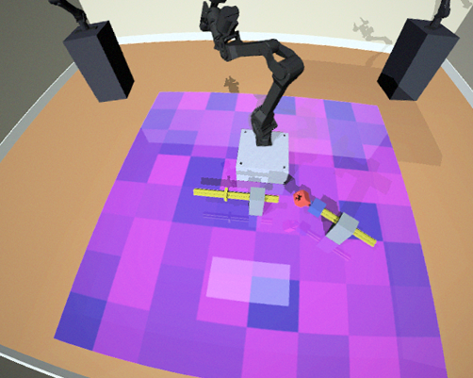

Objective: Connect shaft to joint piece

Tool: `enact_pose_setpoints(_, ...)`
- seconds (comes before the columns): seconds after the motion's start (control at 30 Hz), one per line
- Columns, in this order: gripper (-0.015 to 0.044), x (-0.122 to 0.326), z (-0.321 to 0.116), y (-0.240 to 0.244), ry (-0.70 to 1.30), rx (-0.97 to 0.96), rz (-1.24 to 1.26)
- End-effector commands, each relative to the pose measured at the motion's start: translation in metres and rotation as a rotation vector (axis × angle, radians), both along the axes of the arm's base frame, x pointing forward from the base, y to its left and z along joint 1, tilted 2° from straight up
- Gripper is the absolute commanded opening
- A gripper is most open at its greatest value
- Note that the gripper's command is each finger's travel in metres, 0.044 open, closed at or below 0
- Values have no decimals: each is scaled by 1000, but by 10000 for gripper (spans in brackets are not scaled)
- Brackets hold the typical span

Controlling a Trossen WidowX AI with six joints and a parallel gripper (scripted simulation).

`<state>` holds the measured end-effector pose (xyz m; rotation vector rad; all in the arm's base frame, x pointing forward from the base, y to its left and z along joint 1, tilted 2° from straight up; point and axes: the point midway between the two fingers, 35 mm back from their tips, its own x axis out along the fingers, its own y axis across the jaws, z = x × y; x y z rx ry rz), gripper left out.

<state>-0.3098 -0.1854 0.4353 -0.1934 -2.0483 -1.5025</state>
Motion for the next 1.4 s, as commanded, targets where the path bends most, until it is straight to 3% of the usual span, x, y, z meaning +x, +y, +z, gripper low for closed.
enact_pose_setpoints(0.0, 426, 0, 0, 0, 0, 0, 0)
enact_pose_setpoints(0.57, 440, 53, -18, -97, -35, 188, 264)
enact_pose_setpoints(1.37, 440, 187, -66, -205, 0, 620, 614)
